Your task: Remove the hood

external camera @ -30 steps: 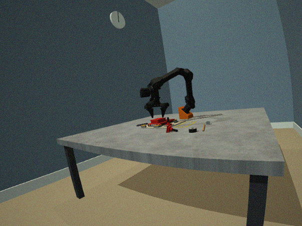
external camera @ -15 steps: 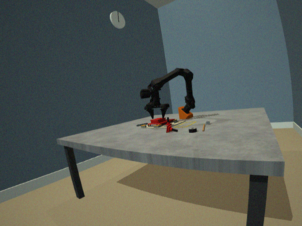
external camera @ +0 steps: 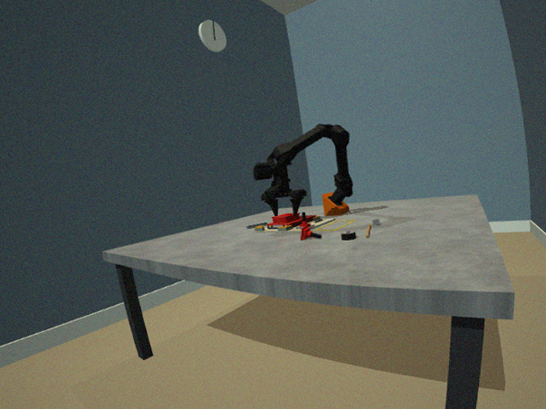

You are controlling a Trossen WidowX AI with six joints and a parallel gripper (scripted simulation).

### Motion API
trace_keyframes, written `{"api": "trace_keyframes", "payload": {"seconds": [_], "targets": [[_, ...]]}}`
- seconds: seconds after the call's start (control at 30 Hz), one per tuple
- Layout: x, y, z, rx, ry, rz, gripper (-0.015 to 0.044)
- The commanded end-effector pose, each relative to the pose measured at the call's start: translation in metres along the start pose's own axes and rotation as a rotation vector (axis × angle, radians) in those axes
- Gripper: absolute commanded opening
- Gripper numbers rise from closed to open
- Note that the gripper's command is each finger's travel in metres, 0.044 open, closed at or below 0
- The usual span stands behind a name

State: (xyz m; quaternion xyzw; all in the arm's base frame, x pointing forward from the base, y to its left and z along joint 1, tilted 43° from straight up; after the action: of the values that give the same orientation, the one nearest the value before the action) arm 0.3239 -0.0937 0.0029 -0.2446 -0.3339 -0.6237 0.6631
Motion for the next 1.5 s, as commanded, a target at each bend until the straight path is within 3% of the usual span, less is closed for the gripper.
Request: {"api": "trace_keyframes", "payload": {"seconds": [0.0,0.63,0.73,1.07,1.43,1.47], "targets": [[-0.0039,-0.0016,0.0006,-0.008,0.006,0.003,0.044],[-0.0129,-0.0018,0.0008,-0.008,0.007,0.003,0.044],[-0.0098,0.0,0.0002,0.0,0.001,0.0,0.0361],[-0.0098,0.0,0.0002,0.0,0.001,0.0,0.0295],[-0.0043,0.0001,0.0,0.0,0.0,0.0,0.0006],[-0.0037,0.0002,0.0,0.0,0.0,0.0,0.0]]}}
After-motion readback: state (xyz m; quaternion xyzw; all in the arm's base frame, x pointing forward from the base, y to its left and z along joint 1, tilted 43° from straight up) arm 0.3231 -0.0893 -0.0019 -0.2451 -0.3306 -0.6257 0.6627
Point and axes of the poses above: the point midway between the two fingers, 35 mm back from their tips, its own x axis back along the fingers, its own z axis across the jaws, y = z × x, the point moved 5 cm from there along x, back along the fingers, and after that the axes turned 8 degrees about x, right-handed, at the moved point
